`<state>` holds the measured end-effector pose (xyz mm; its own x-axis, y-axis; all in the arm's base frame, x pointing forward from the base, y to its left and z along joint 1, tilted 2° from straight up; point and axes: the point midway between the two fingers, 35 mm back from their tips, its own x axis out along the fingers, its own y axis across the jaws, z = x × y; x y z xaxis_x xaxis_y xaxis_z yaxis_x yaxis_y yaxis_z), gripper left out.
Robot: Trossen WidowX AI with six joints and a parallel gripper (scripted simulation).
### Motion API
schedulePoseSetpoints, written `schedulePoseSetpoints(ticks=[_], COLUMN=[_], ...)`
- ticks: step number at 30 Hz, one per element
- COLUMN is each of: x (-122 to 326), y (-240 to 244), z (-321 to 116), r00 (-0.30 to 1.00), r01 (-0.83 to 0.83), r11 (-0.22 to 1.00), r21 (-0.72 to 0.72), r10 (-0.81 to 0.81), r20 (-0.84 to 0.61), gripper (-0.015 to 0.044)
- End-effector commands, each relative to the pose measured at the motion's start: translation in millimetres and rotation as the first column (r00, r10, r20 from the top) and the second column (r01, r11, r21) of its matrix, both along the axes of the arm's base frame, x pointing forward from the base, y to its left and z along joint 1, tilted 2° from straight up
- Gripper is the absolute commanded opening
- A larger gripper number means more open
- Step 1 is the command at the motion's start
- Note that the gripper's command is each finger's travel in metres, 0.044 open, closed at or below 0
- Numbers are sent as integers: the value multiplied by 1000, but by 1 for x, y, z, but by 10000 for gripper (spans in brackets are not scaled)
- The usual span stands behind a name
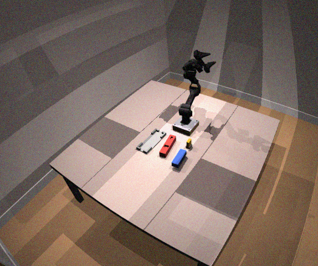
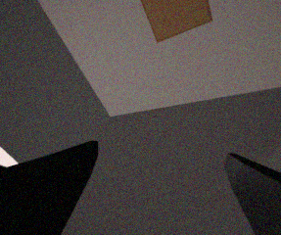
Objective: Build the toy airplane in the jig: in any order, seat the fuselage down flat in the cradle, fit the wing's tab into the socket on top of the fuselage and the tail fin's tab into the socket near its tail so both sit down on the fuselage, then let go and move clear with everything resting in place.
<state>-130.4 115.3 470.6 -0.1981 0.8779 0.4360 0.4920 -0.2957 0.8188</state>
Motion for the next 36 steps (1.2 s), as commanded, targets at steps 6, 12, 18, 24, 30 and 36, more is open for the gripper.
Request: schedulePoseSetpoints(ticks=[6,12,18,24,30,36], x=[52,152,251,339,406,446], y=[4,7,6,0,-13,-35], z=[25,44,29,-16,-82,-163], r00=[924,500,-76,-544,-719,-529], r01=[-67,-104,8,262,579,846], r11=[997,979,936,858,730,524], r21=[31,177,353,441,363,102], r10=[74,206,353,509,668,799], r20=[-375,-841,-933,-667,-194,285], gripper=[440,440,440,440,440,440])
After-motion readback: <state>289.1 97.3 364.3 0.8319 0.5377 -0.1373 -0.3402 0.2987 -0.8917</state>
